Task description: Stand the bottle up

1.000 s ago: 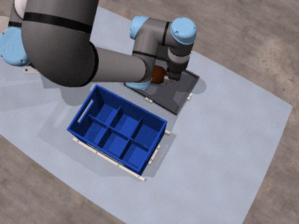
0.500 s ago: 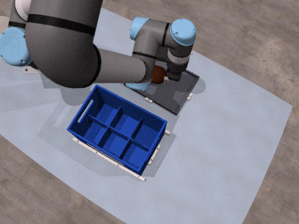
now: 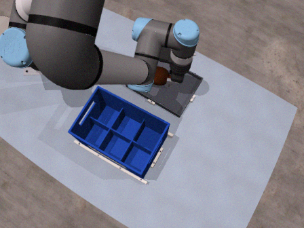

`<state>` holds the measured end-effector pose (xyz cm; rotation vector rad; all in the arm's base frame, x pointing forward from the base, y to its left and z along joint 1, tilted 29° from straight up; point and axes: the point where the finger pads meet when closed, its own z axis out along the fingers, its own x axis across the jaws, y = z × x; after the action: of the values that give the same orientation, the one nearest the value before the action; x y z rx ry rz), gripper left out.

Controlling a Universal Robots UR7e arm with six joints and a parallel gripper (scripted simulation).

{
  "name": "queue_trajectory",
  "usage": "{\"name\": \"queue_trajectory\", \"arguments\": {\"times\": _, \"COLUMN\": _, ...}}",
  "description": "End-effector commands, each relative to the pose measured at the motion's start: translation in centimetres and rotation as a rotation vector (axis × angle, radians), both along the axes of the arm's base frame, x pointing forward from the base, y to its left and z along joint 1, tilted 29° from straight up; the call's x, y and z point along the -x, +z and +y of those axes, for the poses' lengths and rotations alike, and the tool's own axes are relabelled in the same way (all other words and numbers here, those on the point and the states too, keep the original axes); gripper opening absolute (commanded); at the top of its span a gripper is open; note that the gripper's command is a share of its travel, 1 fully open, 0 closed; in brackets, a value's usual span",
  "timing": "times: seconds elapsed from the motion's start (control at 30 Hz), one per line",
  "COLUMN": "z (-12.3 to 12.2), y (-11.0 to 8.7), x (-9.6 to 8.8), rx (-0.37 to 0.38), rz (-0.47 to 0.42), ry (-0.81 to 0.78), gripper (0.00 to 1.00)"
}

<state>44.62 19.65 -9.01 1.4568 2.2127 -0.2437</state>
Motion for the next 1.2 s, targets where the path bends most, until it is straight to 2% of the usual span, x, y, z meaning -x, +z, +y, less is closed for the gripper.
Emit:
{"name": "queue_trajectory", "arguments": {"times": 0.0, "z": 0.04, "y": 0.05, "x": -0.03, "rx": -0.001, "rz": -0.001, "ry": 0.0, "gripper": 1.0}}
{"name": "queue_trajectory", "arguments": {"times": 0.63, "z": 0.04, "y": 0.05, "x": -0.03, "rx": -0.001, "rz": -0.001, "ry": 0.0, "gripper": 1.0}}
{"name": "queue_trajectory", "arguments": {"times": 0.67, "z": 0.04, "y": 0.05, "x": -0.03, "rx": -0.001, "rz": -0.001, "ry": 0.0, "gripper": 0.0}}
{"name": "queue_trajectory", "arguments": {"times": 1.17, "z": 0.04, "y": 0.05, "x": -0.03, "rx": -0.001, "rz": -0.001, "ry": 0.0, "gripper": 0.0}}
